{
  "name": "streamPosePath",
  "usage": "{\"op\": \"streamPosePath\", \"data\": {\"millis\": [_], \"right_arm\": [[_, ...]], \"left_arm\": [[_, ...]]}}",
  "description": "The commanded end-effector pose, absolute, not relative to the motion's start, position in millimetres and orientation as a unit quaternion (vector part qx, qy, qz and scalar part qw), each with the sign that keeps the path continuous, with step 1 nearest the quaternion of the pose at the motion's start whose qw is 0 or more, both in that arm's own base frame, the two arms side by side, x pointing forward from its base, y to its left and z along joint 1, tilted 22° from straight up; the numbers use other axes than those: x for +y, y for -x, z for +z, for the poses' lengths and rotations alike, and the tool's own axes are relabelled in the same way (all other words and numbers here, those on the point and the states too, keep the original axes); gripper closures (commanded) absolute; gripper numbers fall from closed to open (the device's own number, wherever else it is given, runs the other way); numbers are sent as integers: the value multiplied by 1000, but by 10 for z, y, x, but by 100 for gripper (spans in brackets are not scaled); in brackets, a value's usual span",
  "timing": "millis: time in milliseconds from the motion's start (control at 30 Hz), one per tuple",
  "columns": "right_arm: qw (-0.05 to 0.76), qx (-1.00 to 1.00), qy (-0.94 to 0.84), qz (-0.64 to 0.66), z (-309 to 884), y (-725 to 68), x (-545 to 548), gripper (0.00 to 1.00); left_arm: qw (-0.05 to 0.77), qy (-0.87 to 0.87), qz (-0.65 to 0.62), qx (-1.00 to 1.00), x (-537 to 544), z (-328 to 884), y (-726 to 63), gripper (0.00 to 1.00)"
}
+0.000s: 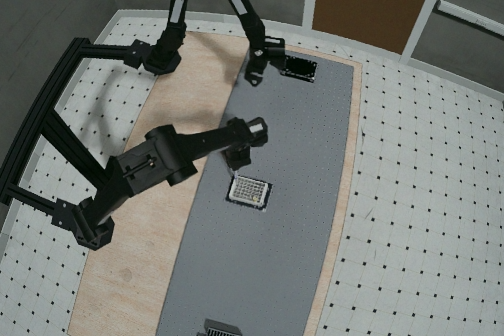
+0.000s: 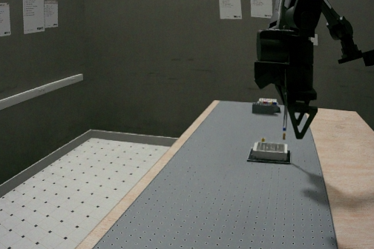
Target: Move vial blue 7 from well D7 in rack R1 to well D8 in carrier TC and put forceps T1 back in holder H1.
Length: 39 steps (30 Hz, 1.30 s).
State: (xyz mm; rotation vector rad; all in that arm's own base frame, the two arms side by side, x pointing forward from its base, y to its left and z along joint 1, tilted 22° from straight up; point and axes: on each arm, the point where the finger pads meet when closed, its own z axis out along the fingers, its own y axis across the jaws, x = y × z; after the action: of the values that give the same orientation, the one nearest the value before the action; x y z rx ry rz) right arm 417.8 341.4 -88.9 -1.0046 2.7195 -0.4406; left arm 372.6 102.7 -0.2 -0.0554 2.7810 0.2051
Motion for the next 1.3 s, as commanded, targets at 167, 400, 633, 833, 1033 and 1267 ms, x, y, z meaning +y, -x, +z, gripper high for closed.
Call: {"op": "streamPosePath", "data": {"millis": [167, 400, 633, 833, 1033, 1267], "right_arm": [[90, 922, 342, -159, -1047, -4156, 3325, 91], [121, 918, 346, -151, -1030, -4205, 3240, 91], [131, 920, 342, -141, -1027, -4249, 3313, 91], [113, 919, 347, -147, -1084, -4188, 3257, 91], [110, 920, 346, -147, -1080, -4197, 3242, 91], [112, 920, 346, -146, -1056, -4214, 3255, 91]], "left_arm": [[183, 15, 75, 980, 1032, 47, -3793, 0], [183, 15, 75, 980, 1032, 47, -3793, 0], [183, 15, 75, 980, 1032, 47, -3793, 0], [183, 15, 75, 980, 1032, 47, -3793, 0], [183, 15, 75, 980, 1032, 47, -3793, 0], [183, 15, 75, 980, 1032, 47, -3793, 0]]}}
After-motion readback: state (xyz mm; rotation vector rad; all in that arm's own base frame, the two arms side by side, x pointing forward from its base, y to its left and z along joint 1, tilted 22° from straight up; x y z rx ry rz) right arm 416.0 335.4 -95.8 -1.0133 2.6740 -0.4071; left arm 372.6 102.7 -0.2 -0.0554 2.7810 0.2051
